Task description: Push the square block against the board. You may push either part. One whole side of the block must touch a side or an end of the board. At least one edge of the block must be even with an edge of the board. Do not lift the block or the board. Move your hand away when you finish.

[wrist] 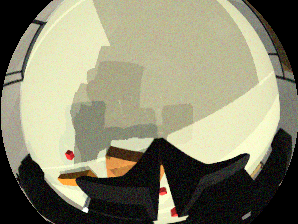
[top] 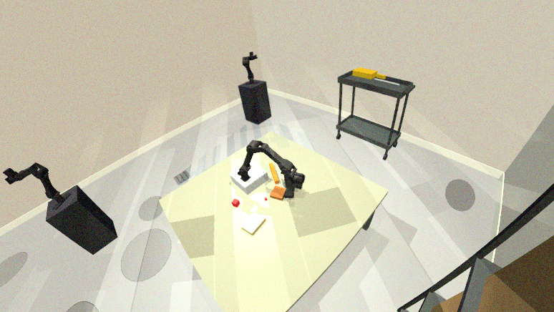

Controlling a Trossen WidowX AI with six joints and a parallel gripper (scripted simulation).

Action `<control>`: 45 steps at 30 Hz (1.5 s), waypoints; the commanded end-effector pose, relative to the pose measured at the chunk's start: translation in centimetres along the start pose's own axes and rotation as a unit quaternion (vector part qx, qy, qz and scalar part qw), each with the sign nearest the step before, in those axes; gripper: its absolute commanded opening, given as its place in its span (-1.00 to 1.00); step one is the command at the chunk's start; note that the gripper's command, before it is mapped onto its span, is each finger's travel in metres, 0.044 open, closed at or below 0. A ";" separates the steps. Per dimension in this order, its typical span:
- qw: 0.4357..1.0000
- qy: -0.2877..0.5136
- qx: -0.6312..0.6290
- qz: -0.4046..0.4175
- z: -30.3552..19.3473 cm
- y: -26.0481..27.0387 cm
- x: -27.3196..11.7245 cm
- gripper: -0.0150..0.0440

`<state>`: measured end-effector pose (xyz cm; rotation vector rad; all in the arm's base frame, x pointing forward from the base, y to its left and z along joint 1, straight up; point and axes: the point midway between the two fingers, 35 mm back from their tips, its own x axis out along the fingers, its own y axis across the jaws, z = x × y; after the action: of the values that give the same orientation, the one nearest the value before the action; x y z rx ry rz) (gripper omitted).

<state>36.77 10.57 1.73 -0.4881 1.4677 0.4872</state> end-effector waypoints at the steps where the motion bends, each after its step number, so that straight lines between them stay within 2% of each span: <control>1: 1.000 0.003 -0.001 0.001 -0.2 0.1 -0.5 -0.49; 10: 0.990 0.003 -0.144 0.003 -0.7 2.8 -0.5 -0.49; 19: 0.955 0.003 -0.296 0.005 -1.6 5.6 -0.5 -0.49; 37: 0.819 0.001 -0.574 0.008 -4.0 10.7 -0.4 -0.49; 45: 0.804 0.001 -0.595 0.008 -4.2 11.1 -0.4 -0.49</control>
<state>26.93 17.01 1.55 -1.4290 1.0281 1.4169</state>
